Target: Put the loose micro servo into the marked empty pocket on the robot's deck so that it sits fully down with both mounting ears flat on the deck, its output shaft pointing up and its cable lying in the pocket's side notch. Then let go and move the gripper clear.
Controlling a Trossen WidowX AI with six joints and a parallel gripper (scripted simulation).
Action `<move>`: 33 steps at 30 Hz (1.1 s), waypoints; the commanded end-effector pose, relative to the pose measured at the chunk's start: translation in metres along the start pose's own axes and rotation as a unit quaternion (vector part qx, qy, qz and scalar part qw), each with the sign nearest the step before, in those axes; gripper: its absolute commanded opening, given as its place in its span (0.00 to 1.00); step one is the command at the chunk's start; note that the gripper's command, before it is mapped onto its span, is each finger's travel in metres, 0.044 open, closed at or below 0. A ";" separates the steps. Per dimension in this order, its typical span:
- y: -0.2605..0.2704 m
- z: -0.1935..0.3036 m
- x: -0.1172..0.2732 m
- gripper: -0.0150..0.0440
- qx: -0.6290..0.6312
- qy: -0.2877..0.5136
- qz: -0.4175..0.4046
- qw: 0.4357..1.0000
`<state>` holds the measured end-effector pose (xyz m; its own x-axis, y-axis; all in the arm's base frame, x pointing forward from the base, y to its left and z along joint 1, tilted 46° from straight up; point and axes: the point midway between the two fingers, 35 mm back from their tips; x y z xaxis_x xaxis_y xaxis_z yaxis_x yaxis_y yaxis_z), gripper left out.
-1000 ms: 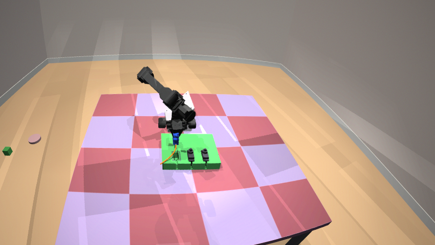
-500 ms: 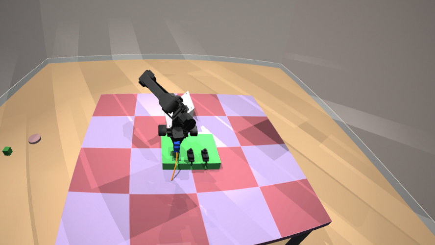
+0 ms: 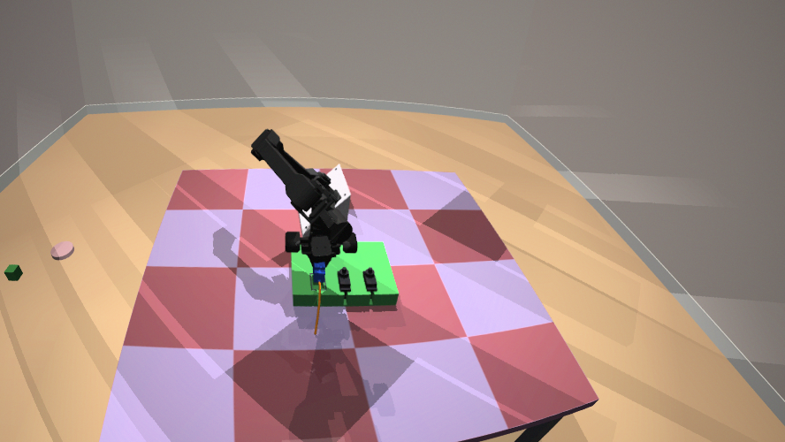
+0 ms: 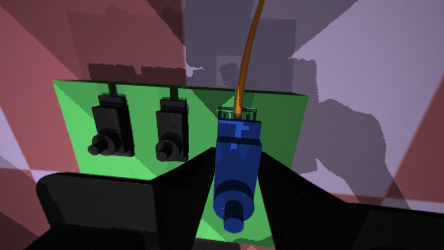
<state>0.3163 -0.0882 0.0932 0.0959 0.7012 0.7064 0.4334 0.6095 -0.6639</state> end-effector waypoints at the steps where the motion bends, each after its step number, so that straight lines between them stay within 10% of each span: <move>1: 0.000 -0.001 -0.005 0.25 0.003 -0.003 0.001 1.000; 33: 0.000 -0.001 -0.028 0.25 0.003 -0.003 0.002 1.000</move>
<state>0.3144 -0.1061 0.0762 0.0947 0.7012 0.7066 0.4342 0.6096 -0.6632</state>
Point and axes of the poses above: the point midway between the two fingers, 35 mm back from their tips, its own x axis back along the fingers, its own y axis across the jaws, z = x × y, and after that the axes turned 14 degrees about -x, right-handed
